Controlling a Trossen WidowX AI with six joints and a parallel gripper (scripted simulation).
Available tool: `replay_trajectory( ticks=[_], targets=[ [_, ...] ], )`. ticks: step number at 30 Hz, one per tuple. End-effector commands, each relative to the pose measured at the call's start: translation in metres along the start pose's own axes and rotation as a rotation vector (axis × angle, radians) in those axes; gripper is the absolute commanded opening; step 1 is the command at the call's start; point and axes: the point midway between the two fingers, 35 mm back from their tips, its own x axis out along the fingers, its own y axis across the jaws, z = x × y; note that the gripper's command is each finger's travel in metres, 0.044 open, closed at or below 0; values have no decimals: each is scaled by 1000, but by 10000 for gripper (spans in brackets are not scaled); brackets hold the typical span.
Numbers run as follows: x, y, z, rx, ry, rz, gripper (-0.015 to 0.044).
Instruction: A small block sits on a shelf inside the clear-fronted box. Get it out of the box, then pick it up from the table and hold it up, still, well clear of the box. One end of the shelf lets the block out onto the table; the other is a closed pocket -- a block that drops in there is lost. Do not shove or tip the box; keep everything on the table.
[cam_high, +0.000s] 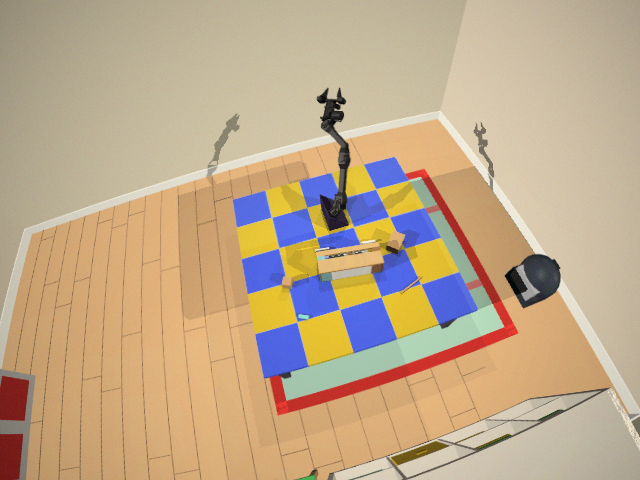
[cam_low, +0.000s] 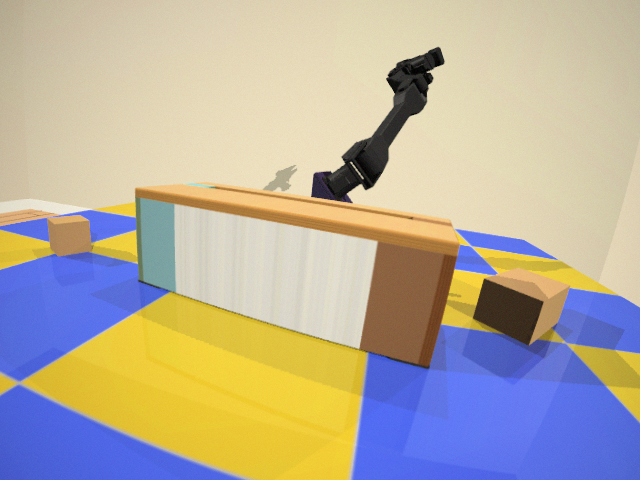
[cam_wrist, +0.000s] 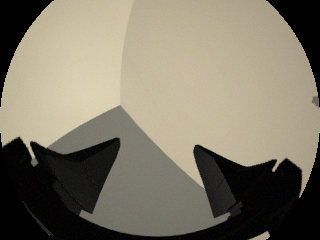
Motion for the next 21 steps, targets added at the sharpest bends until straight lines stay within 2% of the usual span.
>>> replay_trajectory(
  ticks=[1,11,21],
  targets=[
    [-1,-2,-2,0,4,-6,400],
    [-53,-79,-126,-18,238,-317,400],
    [-158,-133,-260,-41,566,-625,400]
  ],
)
